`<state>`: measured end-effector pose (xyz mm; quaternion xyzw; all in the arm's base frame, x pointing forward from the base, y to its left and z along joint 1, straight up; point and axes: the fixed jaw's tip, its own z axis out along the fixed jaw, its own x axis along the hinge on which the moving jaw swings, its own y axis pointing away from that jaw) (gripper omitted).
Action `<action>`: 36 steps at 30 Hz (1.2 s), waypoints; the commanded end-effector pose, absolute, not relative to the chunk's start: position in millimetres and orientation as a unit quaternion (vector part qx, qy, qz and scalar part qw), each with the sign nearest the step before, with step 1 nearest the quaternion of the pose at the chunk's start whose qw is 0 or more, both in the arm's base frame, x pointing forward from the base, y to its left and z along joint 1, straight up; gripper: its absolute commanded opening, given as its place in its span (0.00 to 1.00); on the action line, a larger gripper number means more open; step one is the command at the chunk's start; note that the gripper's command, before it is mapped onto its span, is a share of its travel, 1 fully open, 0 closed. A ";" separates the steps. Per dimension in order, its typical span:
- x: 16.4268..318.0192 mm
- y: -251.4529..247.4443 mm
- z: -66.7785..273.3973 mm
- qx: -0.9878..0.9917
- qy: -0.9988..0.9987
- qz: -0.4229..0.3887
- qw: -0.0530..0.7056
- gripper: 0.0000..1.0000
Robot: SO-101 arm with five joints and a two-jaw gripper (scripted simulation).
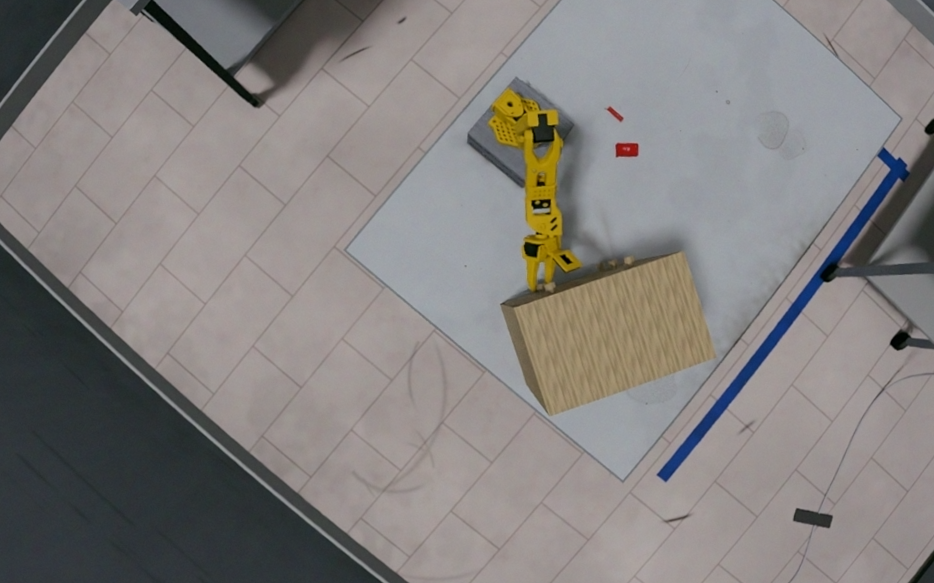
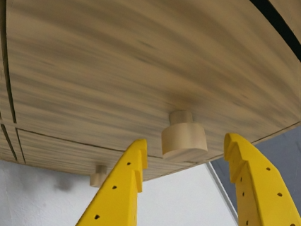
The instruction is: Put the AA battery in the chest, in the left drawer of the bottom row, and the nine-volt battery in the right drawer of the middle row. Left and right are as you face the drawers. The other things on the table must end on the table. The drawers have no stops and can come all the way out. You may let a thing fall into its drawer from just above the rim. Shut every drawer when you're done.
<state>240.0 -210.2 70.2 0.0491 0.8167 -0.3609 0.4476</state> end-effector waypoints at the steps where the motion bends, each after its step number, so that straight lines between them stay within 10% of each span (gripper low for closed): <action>1: 243.1 -209.2 68.6 0.041 0.817 -0.362 0.448 0.21; 36: 245.0 -208.6 67.0 0.039 0.817 -0.361 0.449 0.17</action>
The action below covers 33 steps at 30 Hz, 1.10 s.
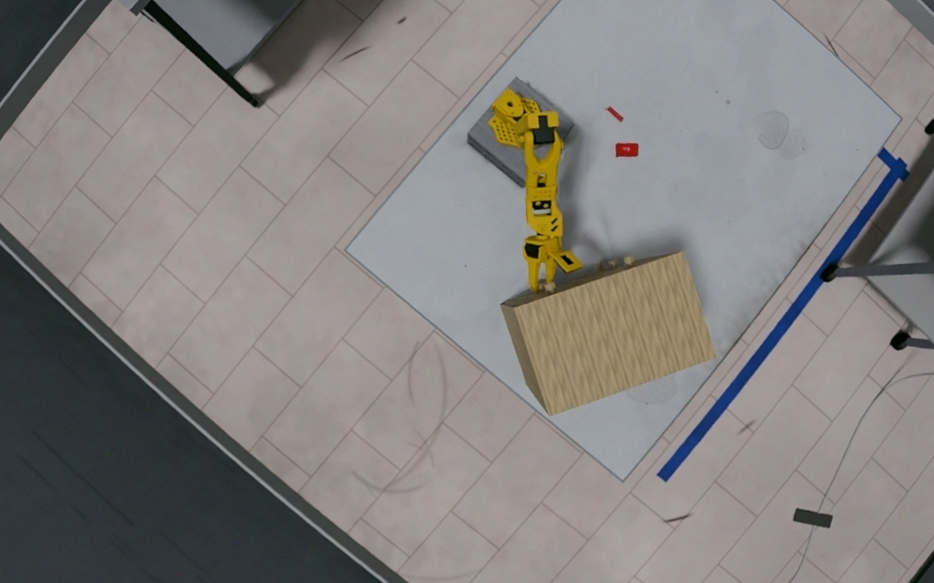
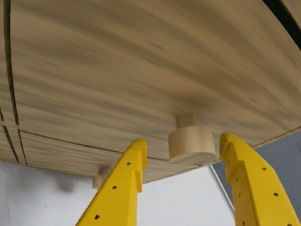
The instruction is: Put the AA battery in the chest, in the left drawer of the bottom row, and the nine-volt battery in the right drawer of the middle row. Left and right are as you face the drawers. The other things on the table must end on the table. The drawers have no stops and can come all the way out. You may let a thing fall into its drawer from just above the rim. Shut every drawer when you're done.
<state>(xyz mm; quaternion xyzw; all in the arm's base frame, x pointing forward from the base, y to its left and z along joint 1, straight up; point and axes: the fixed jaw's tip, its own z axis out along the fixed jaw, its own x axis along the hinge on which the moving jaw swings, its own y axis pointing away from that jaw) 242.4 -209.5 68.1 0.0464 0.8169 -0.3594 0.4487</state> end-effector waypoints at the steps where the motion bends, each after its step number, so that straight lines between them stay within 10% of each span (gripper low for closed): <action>1: 245.0 -208.6 67.0 0.039 0.817 -0.361 0.449 0.16; 33: 245.0 -208.6 67.0 0.039 0.817 -0.361 0.449 0.00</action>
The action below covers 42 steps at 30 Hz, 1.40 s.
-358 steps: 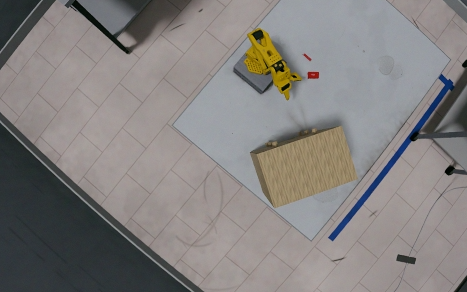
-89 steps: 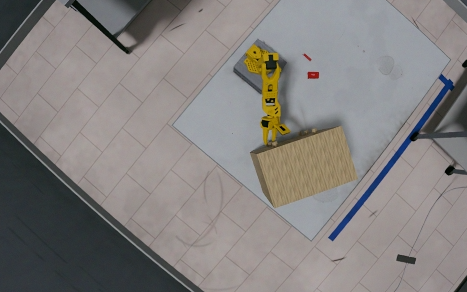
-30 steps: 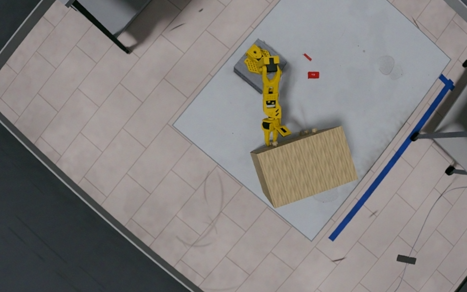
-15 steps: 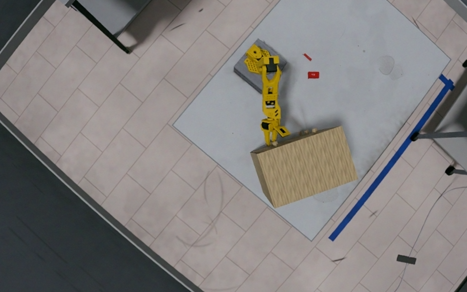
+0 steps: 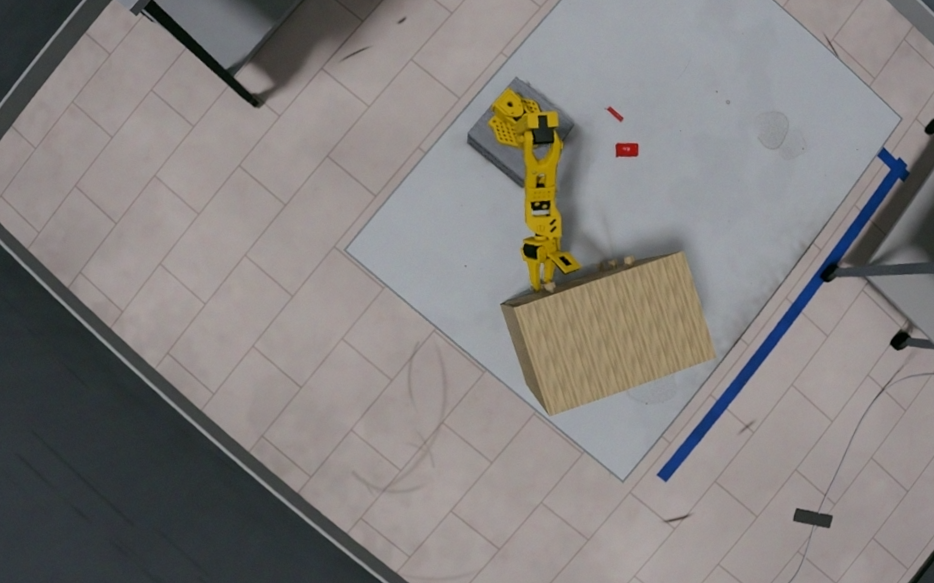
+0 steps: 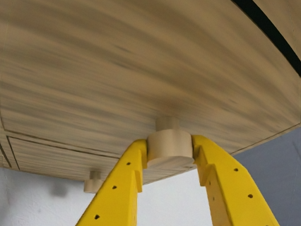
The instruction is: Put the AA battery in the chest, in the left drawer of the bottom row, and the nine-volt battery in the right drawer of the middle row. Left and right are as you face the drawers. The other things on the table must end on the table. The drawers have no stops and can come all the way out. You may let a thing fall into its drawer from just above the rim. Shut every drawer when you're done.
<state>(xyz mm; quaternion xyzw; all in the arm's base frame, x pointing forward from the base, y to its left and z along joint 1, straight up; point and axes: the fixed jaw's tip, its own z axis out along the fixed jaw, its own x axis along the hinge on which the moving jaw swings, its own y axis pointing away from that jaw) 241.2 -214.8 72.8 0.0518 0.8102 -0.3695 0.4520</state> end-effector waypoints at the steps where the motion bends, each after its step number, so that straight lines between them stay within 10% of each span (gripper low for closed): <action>1: 245.0 -208.6 67.0 0.039 0.817 -0.361 0.449 0.00; 42: 232.2 -208.1 73.2 0.047 0.818 -0.366 0.441 0.00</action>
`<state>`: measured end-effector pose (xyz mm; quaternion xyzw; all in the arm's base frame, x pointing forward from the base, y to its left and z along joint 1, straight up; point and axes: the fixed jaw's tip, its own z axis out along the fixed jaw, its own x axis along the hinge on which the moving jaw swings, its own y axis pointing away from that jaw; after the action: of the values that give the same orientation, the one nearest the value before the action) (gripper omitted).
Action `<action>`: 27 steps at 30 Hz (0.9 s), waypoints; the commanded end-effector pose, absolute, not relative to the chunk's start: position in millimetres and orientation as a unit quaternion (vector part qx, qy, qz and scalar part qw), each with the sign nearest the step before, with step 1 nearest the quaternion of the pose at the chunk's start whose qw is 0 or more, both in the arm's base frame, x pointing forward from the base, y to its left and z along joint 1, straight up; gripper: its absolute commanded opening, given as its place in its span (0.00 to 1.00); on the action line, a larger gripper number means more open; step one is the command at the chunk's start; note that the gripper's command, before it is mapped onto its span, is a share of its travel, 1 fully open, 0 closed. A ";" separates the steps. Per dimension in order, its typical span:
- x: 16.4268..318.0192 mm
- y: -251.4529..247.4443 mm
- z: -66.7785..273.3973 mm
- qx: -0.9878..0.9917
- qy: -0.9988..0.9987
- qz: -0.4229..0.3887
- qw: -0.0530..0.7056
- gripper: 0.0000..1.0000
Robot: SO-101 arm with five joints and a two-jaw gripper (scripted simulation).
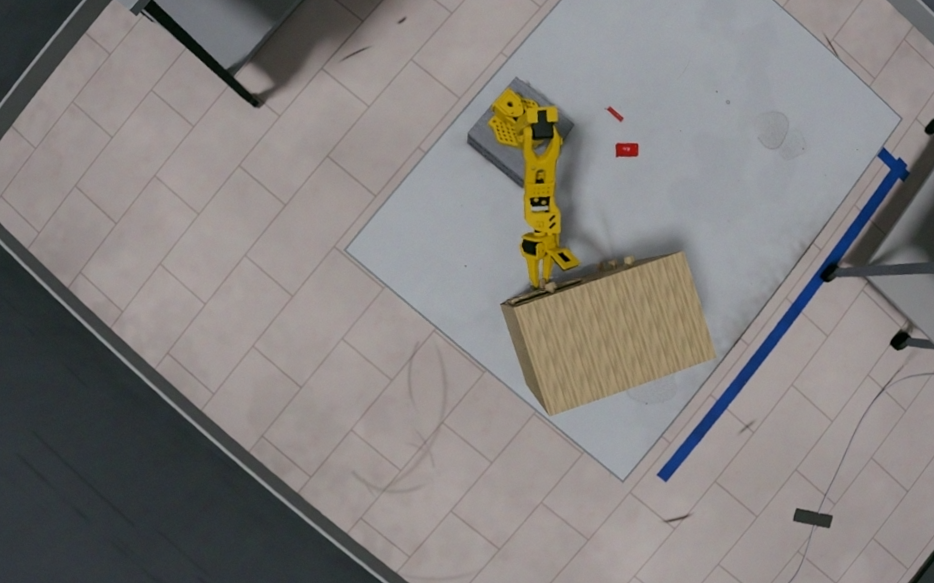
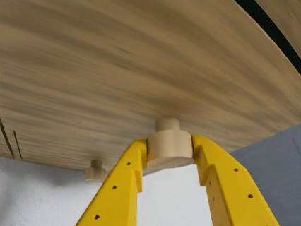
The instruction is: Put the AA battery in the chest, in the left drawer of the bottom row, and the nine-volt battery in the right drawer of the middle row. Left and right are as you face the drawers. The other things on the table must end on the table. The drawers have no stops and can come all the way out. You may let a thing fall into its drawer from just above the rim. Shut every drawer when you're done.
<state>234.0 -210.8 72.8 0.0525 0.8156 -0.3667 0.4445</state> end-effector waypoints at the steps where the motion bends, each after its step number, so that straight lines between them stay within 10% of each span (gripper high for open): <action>1: 232.2 -208.1 73.2 0.047 0.818 -0.366 0.441 0.00; 27: 223.8 -203.3 73.2 0.050 0.818 -0.368 0.440 0.00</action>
<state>225.2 -205.7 72.8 0.0555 0.8174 -0.3665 0.4409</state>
